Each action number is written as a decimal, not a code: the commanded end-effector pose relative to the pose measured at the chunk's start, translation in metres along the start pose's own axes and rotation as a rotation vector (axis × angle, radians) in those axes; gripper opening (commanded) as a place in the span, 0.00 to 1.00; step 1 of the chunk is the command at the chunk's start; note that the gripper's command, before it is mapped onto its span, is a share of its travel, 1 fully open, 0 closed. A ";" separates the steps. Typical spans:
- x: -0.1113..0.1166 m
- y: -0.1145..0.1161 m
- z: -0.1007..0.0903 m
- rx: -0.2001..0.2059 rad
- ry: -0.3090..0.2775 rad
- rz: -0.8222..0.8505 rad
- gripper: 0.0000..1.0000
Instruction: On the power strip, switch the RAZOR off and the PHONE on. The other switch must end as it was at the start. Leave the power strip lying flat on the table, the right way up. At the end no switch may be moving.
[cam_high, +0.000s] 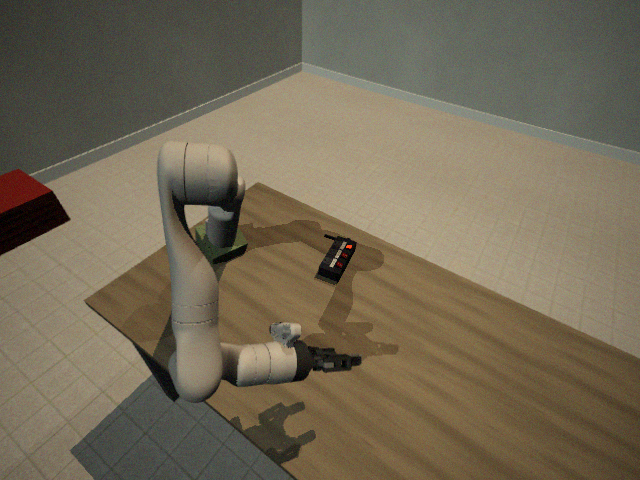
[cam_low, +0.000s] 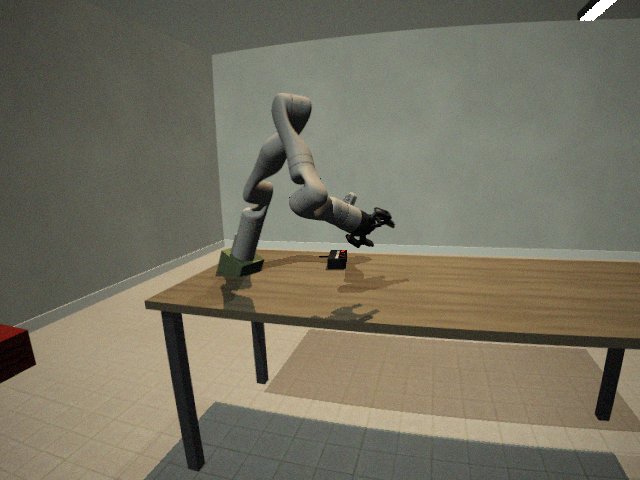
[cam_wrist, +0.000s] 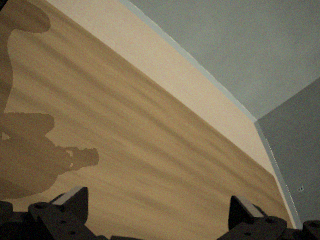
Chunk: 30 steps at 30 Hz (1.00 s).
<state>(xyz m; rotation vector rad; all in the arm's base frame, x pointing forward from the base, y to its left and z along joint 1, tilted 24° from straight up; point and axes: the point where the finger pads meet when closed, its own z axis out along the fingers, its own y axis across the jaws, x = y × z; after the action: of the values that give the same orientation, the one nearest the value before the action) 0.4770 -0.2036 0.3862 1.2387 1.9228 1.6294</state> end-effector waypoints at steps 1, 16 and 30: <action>0.000 0.001 0.000 0.000 -0.001 -0.002 1.00; 0.000 0.001 0.000 0.000 -0.001 -0.002 1.00; 0.018 0.004 0.009 0.030 0.017 0.008 1.00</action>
<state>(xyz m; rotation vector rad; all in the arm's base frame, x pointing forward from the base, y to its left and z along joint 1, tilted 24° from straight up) 0.4750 -0.1924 0.3864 1.2610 1.9466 1.6307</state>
